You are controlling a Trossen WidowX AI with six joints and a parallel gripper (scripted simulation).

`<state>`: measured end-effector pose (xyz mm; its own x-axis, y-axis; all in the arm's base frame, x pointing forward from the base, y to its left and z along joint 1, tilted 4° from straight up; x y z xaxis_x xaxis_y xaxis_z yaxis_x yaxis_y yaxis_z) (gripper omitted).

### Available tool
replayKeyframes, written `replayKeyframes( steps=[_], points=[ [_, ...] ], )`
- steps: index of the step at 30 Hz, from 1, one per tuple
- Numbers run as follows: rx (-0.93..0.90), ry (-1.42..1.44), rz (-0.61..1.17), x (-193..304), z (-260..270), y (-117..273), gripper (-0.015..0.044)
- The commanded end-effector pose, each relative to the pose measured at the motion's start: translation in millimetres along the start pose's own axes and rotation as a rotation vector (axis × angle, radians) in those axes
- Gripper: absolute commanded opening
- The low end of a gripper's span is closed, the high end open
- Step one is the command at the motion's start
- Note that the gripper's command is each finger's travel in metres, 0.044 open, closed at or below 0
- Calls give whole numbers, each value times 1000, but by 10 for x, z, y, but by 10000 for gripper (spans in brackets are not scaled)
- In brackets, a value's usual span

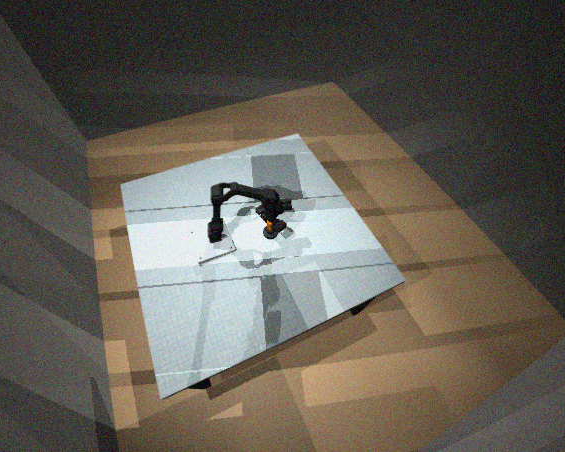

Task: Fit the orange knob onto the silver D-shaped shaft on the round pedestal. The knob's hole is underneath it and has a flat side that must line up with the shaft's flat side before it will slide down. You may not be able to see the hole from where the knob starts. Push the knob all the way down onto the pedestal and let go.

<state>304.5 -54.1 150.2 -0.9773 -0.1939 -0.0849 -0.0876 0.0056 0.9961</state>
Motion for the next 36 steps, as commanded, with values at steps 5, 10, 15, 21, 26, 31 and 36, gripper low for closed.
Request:
replayKeyframes(
  steps=[5, 10, 15, 21, 26, 31, 36],
  points=[
    [2, -197, -9, 23, 10, 55, 0],
    [2, -207, -9, 47, 20, 48, 0],
    [2, -207, -9, 43, 17, 5, 0],
    [2, -207, -9, 33, 13, -5, 0],
    [2, -207, -9, 29, 11, -11, 0],
    [2, -207, -9, 18, 7, 18, 0],
    [2, -233, -10, 8, 3, 38, 0]
  ],
)
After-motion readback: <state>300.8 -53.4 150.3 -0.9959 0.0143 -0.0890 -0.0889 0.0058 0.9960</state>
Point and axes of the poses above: the point midway between the two fingers, 35 mm back from their tips, its own y axis back along the fingers, its own z axis across the jaws, x = y × z, the point moved 4 cm from there along y, back along the fingers, and after that the axes turned 14 degrees about -y, right-handed, at the moved point
